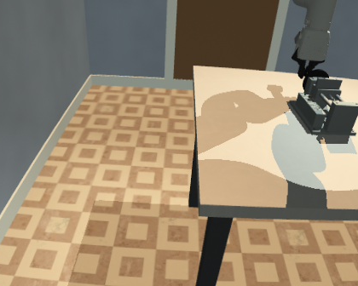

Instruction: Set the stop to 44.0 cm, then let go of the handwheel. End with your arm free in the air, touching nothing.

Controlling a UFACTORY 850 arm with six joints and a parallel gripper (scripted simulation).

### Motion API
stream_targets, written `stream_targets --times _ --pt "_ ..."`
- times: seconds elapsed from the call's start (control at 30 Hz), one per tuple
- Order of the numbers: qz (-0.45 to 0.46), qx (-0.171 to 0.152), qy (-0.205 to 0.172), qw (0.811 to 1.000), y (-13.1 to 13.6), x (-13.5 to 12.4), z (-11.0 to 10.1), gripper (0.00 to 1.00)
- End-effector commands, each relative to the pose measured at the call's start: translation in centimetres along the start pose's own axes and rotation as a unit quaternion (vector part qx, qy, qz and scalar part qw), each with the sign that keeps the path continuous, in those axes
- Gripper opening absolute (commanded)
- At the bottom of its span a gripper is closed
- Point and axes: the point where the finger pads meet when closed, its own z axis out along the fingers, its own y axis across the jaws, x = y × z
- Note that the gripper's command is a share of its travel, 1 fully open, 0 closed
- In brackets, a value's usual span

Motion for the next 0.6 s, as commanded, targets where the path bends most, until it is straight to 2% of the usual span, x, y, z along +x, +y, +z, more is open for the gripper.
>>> stream_targets --times 0.0,0.57 --pt "0.000 0.000 0.000 1.000 -0.03 0.02 -0.03 0.06" --pt "0.000 0.000 0.000 1.000 -0.13 0.02 0.18 0.06"
